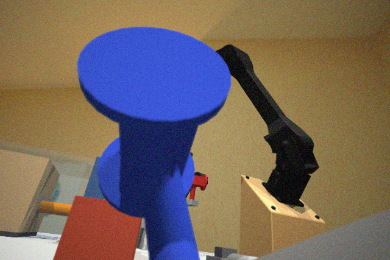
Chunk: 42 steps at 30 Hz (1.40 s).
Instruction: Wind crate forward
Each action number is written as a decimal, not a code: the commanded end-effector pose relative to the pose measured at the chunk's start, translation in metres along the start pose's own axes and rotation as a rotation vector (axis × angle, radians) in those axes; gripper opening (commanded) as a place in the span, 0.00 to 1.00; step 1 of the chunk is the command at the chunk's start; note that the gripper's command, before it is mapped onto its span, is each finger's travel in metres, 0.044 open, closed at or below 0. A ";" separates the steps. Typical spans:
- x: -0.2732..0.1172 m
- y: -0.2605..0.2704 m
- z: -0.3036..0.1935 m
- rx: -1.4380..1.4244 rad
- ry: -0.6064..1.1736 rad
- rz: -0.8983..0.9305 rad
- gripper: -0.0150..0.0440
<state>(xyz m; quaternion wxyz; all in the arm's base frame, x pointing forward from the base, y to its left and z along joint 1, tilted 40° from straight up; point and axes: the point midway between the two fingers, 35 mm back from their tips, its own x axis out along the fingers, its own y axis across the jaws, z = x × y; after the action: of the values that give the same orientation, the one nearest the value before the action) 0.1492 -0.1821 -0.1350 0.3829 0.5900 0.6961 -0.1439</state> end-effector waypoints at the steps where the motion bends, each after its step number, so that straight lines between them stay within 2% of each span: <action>1: 0.001 0.000 0.000 0.001 -0.003 0.001 0.25; 26: 0.003 0.000 0.000 0.001 -0.001 -0.001 0.25; 42: 0.005 0.007 0.001 0.158 -0.001 0.018 0.25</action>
<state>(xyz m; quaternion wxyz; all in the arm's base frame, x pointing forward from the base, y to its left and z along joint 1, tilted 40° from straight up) 0.1547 -0.1777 -0.1361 0.3430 0.6197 0.6808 -0.1869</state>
